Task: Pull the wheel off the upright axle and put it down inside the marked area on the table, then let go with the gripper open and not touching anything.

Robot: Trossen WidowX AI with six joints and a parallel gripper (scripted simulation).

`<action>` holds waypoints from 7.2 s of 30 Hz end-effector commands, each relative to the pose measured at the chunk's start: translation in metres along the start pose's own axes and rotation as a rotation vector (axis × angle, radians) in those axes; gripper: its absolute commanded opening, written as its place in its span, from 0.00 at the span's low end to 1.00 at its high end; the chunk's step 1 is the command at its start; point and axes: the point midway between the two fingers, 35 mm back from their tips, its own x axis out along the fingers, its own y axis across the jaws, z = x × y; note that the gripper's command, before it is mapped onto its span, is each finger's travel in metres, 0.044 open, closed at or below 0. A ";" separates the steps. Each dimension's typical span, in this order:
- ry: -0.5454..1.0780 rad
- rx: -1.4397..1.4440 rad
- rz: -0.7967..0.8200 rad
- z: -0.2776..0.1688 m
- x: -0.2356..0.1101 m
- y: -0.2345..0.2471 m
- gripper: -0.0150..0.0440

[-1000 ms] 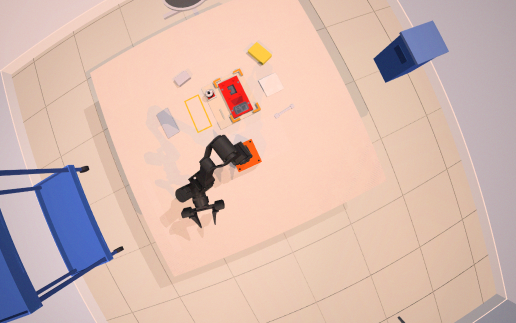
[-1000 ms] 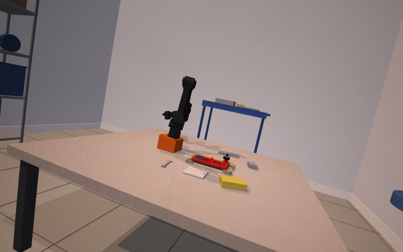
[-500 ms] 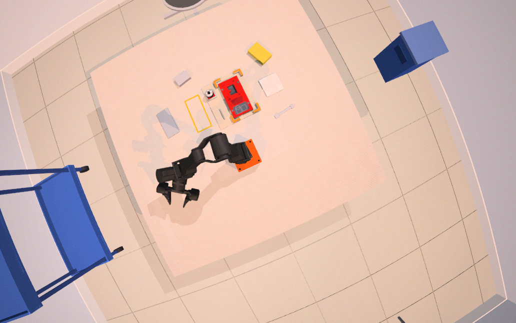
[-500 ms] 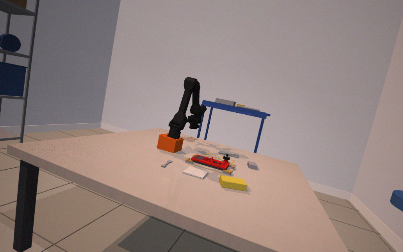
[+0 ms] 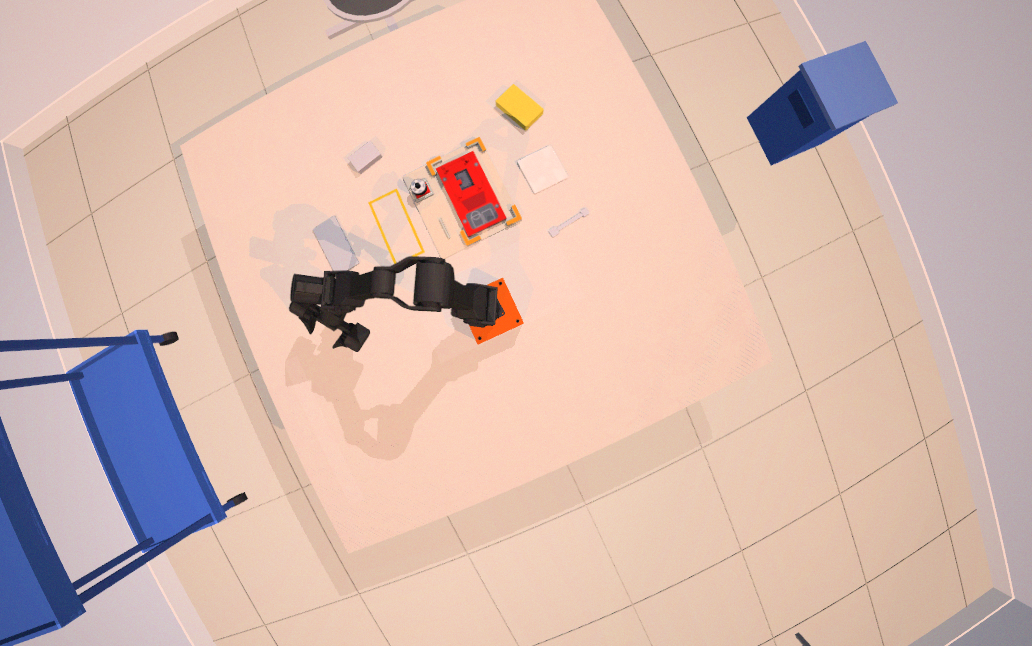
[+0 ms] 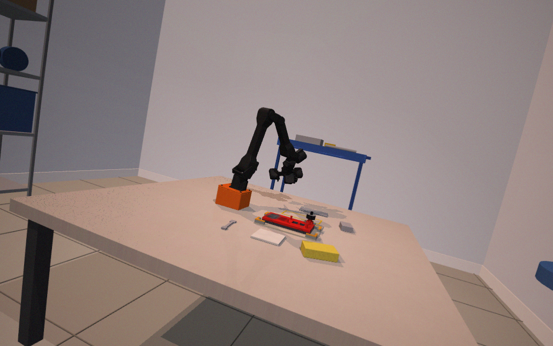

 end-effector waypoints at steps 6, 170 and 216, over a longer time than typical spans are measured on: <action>-0.244 0.110 0.110 0.076 -0.050 0.055 0.76; -0.904 0.622 0.059 0.302 -0.293 0.020 0.25; -0.897 0.620 0.060 0.236 -0.268 0.037 0.25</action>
